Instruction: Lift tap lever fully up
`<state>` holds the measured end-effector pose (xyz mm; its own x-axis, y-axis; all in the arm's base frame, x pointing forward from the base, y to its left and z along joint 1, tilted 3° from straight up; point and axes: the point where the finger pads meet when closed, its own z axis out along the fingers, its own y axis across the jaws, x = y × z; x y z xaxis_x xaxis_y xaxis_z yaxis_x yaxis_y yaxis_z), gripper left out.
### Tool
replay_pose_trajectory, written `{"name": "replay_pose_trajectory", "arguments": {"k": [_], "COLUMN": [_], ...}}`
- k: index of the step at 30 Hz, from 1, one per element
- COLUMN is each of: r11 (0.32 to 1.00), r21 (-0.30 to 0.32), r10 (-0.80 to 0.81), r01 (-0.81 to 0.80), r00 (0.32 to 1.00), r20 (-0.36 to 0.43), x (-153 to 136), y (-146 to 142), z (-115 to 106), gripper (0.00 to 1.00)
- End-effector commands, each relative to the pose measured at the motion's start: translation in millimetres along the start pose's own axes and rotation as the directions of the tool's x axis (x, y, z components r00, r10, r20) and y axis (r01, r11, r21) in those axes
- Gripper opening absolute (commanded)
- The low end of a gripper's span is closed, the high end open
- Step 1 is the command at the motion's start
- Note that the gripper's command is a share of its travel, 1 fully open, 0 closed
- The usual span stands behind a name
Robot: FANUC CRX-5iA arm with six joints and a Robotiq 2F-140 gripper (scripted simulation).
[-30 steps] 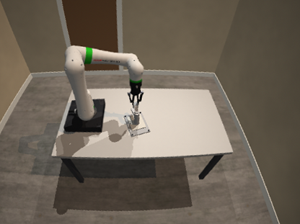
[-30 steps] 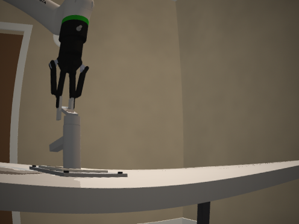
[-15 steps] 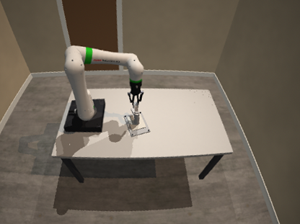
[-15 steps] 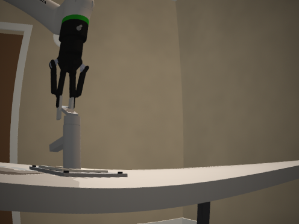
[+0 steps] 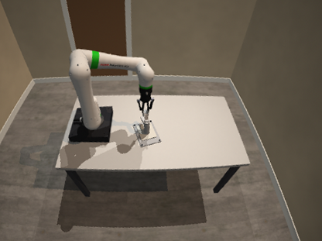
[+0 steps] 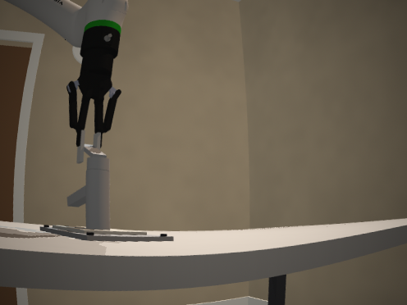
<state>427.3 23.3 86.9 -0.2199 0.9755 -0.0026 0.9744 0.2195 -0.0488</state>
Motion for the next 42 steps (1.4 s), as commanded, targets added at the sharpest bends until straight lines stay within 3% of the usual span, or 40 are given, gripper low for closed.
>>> {"name": "replay_pose_trajectory", "arguments": {"k": [1, 41, 42], "r11": [1.0, 1.0, 1.0], "r21": [-0.001, -0.001, -0.001], "r10": [0.0, 0.0, 0.0], "r01": [0.0, 0.0, 0.0], "r00": [1.0, 1.0, 1.0], "r20": [0.001, 0.001, 0.001], "x": [-0.4, -1.0, -1.0], "y": [0.2, 0.2, 0.2], "z": [-0.4, -1.3, -1.3], "gripper": [0.0, 0.0, 0.4]}}
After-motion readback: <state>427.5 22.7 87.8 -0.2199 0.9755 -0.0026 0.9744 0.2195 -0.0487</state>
